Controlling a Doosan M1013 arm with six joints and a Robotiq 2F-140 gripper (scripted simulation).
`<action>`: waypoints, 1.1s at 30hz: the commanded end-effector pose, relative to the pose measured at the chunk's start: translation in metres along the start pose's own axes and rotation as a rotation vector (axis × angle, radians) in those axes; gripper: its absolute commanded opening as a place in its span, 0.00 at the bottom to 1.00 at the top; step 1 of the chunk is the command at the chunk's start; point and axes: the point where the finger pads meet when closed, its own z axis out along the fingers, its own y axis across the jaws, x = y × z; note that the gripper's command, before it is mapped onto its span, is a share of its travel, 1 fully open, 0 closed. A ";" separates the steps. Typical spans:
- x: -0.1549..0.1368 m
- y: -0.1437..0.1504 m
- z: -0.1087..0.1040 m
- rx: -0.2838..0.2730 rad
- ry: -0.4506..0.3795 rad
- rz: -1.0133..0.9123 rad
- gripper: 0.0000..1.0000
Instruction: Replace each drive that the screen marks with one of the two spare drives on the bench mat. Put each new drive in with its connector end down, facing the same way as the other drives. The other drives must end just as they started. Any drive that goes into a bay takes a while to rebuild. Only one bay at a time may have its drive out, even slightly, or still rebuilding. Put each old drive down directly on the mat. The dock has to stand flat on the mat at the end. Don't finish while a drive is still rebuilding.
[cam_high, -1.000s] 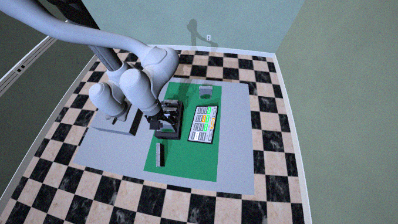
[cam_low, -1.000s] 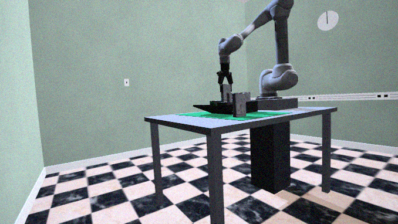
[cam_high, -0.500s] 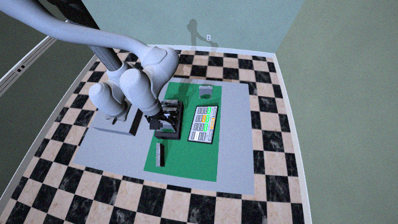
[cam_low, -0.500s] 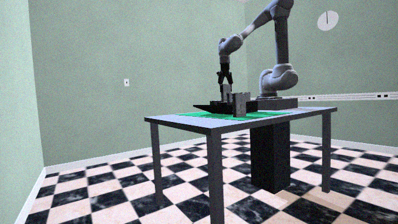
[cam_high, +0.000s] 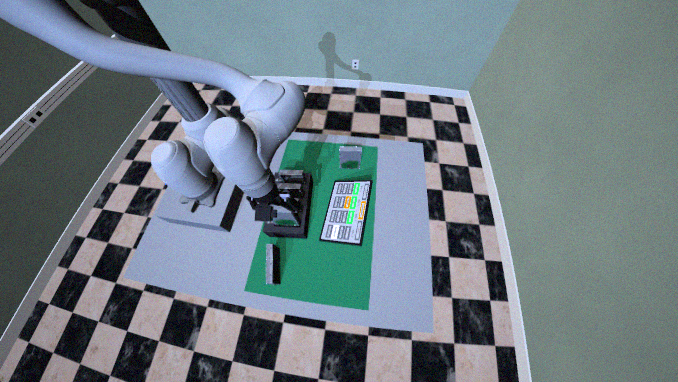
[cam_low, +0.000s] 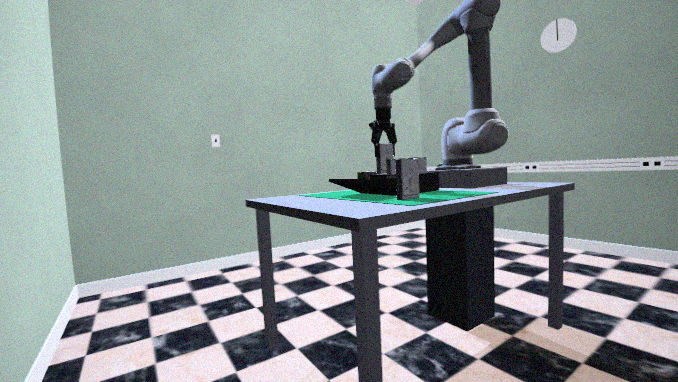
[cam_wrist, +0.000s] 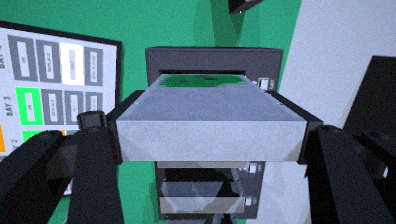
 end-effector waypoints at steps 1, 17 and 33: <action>0.000 0.000 0.000 0.001 0.000 0.000 0.10; 0.000 0.000 0.005 0.001 0.000 0.000 0.10; 0.000 0.000 0.012 0.001 0.000 0.000 0.10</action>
